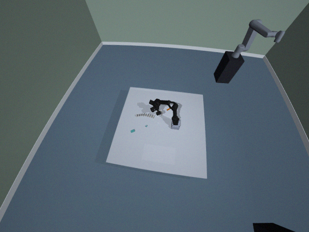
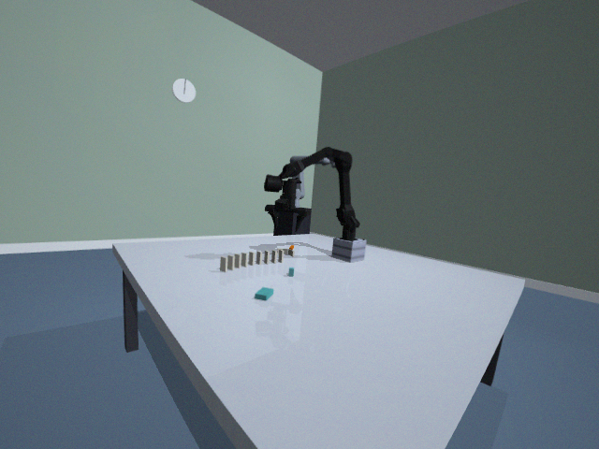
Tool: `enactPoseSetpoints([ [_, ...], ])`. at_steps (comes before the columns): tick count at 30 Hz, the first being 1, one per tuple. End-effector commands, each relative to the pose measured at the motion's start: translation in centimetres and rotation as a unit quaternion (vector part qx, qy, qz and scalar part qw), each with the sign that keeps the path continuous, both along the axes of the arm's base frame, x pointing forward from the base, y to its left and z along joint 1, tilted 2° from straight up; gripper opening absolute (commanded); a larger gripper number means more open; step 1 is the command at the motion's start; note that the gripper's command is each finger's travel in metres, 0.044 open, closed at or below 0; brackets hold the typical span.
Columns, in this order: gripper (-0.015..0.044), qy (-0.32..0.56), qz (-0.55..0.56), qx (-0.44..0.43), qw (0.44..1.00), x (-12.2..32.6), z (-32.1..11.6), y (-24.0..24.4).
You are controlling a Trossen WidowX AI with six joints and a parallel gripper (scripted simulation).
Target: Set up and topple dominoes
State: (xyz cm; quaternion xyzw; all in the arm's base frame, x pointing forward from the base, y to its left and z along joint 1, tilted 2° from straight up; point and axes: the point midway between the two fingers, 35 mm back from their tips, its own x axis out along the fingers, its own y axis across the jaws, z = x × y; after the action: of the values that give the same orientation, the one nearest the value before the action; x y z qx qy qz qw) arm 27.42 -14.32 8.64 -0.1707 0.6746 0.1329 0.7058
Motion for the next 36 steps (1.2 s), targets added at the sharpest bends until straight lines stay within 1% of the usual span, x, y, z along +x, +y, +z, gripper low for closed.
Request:
enactPoseSetpoints([
  [1,0.0440,0.015,0.328,-0.015,0.944,-5.7,-3.8,-1.4],
  [5,0.0440,0.017,0.377,-0.017,0.926,-6.6,-4.4,-1.5],
  [26,0.0440,0.017,0.377,-0.017,0.926,-6.7,-4.6,-1.5],
  [33,0.0440,0.017,0.377,-0.017,0.926,-6.4,-10.4,-1.8],
  [36,0.0440,0.017,0.377,-0.017,0.926,-6.5,-11.0,-1.8],
])
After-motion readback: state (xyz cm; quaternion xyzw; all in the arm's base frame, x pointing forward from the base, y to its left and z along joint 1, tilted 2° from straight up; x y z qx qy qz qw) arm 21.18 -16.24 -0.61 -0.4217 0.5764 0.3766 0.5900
